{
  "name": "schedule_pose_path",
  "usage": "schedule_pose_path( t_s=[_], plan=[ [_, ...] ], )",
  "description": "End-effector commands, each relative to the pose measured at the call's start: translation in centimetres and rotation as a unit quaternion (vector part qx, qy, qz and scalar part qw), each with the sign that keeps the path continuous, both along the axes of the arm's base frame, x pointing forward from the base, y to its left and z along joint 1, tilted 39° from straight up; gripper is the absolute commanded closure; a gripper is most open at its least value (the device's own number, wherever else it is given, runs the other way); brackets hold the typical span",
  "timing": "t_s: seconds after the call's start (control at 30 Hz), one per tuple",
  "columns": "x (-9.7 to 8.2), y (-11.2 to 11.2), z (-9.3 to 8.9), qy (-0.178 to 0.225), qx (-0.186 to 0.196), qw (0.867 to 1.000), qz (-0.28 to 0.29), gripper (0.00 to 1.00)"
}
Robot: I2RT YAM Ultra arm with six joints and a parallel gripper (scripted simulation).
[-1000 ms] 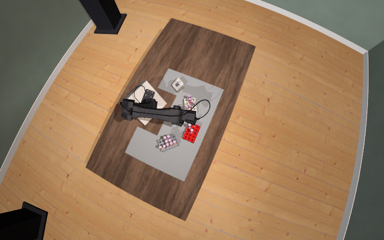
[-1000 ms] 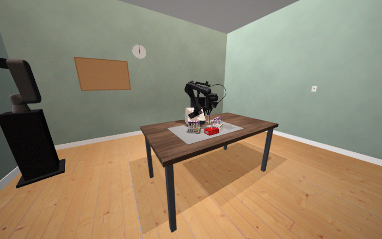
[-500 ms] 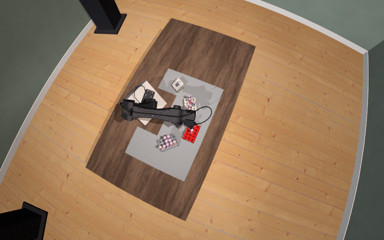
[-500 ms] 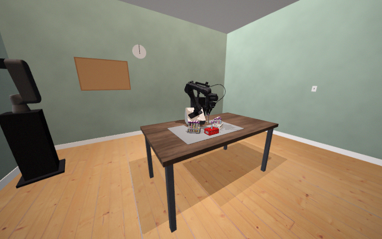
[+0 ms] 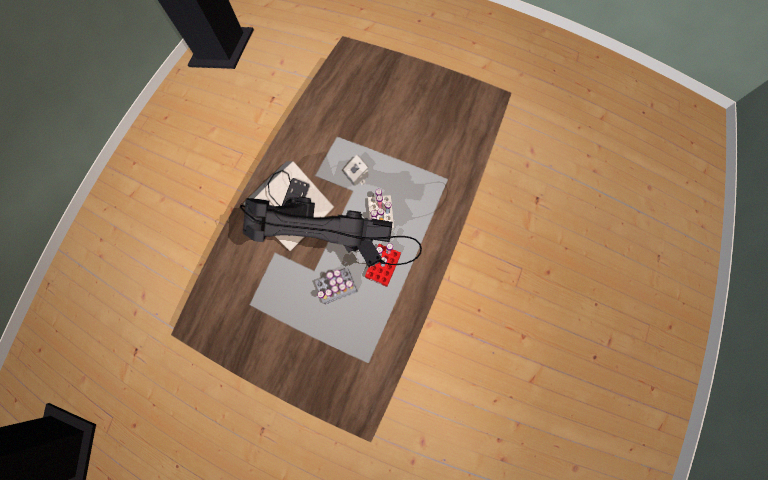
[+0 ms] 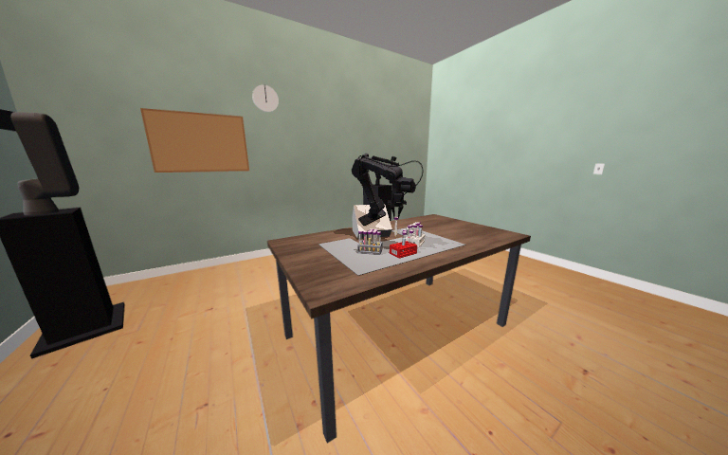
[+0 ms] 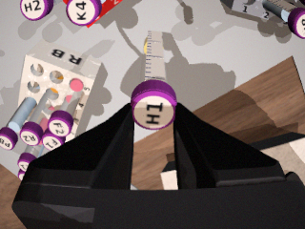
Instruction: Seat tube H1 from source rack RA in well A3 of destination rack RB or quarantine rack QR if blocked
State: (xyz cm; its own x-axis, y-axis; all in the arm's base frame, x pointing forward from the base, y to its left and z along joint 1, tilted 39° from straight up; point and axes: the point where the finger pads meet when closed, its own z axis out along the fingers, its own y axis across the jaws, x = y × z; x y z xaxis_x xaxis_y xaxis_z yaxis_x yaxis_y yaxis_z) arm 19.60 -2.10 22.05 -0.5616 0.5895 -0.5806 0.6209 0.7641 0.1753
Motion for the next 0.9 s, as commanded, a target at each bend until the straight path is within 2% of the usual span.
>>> schedule_pose_path(
  t_s=[0.0, 0.07, 0.1, 0.13, 0.67, 0.77, 0.87],
  plan=[
    [0.1, -0.1, 1.4, -0.039, 0.035, 0.997, -0.061, 1.0],
    [0.1, -0.1, 1.4, -0.039, 0.035, 0.997, -0.061, 1.0],
    [0.1, -0.8, 2.1, -0.058, 0.04, 0.995, -0.07, 1.0],
    [0.2, -0.8, 2.2, -0.059, 0.047, 0.995, -0.066, 1.0],
    [-0.2, -5.3, 3.7, -0.059, 0.029, 0.996, -0.059, 1.0],
    [0.3, -5.9, 3.2, -0.042, 0.032, 0.997, -0.06, 1.0],
    [0.7, -5.9, 3.5, -0.042, 0.032, 0.997, -0.06, 1.0]
  ],
)
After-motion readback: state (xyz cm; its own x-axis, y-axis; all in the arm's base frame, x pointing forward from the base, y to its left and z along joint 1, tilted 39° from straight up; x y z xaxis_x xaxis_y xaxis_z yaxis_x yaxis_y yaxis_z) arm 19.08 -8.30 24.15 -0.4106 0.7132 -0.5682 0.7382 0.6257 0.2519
